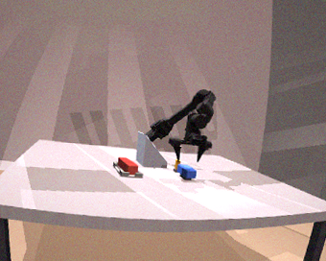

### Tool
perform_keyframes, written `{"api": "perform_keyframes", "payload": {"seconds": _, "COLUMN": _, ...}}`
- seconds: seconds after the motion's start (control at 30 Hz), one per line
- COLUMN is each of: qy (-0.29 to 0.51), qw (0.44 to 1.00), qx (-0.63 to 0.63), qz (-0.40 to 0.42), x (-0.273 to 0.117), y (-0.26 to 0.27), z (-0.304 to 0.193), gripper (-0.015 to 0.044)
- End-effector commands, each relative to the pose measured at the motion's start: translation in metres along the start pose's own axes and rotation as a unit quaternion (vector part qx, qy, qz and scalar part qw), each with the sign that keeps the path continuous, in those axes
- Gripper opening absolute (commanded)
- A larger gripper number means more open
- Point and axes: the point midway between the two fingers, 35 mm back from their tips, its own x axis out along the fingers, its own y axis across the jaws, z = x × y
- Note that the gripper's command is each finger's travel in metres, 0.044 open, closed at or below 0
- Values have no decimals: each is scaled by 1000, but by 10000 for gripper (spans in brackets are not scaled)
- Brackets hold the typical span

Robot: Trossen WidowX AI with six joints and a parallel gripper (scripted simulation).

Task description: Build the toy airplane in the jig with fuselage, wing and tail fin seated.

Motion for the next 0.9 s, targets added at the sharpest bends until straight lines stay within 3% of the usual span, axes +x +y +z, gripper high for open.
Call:
{"api": "perform_keyframes", "payload": {"seconds": 0.0, "qy": 2, "qw": 1000, "qx": 4, "qz": 3, "x": 10, "y": 0, "z": -1, "gripper": 440}}
{"api": "perform_keyframes", "payload": {"seconds": 0.87, "qy": 2, "qw": 1000, "qx": 4, "qz": 4, "x": 49, "y": 1, "z": -2, "gripper": 440}}
